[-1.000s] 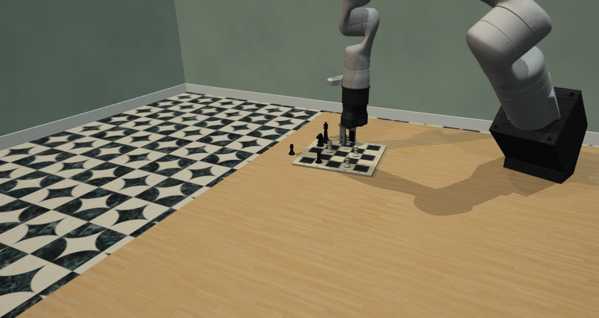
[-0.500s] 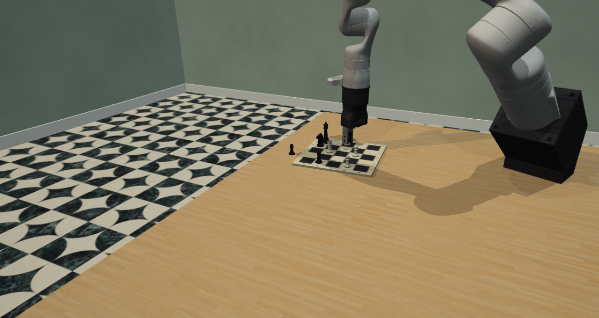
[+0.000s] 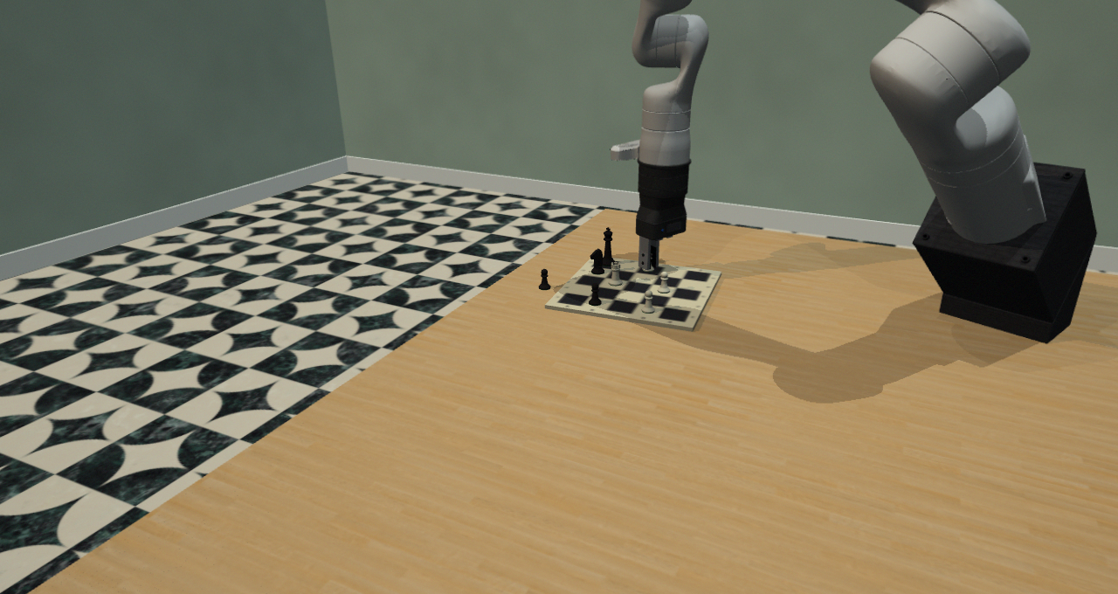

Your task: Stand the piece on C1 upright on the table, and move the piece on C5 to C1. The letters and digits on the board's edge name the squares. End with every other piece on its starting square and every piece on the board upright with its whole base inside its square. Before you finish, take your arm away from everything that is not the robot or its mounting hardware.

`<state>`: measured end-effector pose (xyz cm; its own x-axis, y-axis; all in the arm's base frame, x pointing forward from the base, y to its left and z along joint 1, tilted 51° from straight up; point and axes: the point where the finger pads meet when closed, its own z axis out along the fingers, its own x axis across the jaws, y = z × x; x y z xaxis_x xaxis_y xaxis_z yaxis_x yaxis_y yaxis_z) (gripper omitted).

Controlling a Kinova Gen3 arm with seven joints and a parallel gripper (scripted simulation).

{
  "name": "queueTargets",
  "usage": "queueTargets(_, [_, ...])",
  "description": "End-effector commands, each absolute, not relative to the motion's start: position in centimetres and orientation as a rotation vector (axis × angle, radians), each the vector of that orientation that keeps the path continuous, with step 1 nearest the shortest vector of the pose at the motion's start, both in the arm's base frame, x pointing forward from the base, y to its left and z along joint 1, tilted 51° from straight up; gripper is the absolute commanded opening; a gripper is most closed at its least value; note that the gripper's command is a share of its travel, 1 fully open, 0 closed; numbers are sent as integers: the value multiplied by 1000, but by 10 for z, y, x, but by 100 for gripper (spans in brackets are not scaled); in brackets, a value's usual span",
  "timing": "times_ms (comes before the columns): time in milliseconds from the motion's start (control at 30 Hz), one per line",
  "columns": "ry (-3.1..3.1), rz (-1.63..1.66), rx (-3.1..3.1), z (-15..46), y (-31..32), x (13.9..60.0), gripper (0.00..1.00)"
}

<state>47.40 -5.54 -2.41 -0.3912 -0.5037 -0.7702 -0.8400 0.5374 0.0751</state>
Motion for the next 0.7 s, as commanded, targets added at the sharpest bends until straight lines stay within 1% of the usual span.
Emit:
queueTargets(0, [2065,604,-1082,-24,-56,474,0])
queueTargets(667, [2065,604,-1082,-16,-65,469,0])
